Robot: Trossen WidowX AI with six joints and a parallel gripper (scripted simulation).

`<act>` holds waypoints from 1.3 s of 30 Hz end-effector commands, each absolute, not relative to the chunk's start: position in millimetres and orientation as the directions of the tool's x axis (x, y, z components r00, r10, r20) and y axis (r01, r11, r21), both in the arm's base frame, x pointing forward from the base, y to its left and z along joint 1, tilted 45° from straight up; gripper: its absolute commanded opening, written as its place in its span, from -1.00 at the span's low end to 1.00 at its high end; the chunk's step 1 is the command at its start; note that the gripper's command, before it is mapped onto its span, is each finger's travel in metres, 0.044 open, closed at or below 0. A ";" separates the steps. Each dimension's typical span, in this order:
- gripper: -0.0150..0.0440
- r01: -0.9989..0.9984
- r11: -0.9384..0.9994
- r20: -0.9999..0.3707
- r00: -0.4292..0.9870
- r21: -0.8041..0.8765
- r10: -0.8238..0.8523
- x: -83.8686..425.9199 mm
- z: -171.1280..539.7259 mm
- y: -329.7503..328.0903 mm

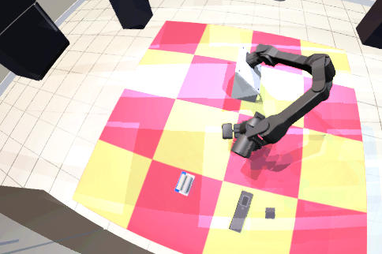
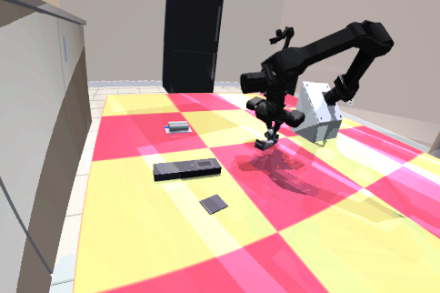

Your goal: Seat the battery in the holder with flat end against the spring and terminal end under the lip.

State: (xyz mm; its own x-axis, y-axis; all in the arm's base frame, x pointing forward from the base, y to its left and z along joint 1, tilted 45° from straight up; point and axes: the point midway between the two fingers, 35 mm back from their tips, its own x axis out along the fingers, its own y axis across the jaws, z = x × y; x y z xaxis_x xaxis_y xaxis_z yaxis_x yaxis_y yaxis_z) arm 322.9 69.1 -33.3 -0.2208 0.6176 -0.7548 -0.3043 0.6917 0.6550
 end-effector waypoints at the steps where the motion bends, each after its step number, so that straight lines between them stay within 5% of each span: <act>1: -0.25 -0.304 0.692 -0.755 -0.250 0.655 0.606 323.5 -37.4 70.5; 39: -0.25 -0.308 0.689 -0.739 -0.447 0.656 0.504 331.7 -44.7 82.6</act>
